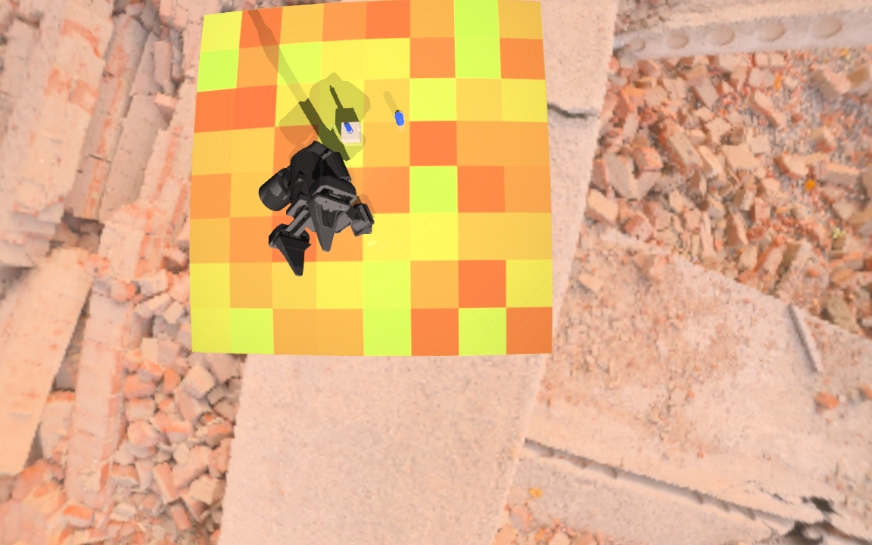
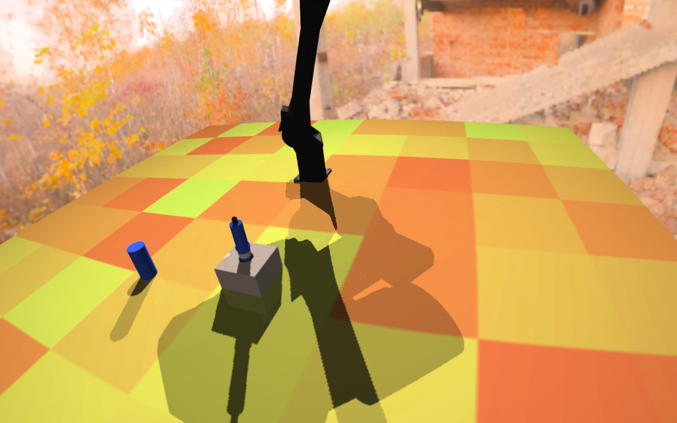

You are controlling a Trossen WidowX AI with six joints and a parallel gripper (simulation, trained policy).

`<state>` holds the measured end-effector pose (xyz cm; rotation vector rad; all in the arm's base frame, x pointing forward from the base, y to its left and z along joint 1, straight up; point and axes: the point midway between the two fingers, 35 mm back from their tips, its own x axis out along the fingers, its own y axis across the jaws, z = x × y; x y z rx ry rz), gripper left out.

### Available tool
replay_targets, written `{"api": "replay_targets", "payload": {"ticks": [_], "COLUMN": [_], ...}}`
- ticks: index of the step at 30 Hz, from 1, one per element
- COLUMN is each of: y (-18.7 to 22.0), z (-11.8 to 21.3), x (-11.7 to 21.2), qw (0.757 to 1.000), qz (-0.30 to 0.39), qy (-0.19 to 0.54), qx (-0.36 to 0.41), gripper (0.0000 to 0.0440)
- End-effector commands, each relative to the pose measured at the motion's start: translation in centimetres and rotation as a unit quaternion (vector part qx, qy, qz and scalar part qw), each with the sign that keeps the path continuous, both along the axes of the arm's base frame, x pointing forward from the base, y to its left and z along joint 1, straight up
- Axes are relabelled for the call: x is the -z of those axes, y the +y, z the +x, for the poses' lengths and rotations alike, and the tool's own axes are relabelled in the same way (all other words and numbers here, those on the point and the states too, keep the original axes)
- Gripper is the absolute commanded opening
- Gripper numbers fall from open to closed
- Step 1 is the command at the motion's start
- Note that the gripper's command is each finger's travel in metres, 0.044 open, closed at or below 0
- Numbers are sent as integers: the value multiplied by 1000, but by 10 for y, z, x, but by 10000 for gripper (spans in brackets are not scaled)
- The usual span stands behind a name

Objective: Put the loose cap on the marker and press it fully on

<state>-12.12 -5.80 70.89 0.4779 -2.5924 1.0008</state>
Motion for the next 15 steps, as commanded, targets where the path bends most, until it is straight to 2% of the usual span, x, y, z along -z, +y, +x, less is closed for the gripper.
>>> {"api": "replay_targets", "payload": {"ticks": [1, 7, 8, 15], "y": [-2, -10, -11, -20], "z": [1, 6, 7, 13], "x": [-1, -7, -8, -15], "qw": [1000, 999, 999, 996], "qz": [3, 25, 29, 53], "qy": [2, 21, 24, 45], "qx": [-3, -22, -25, -51], "gripper": [374, 222, 209, 224]}}
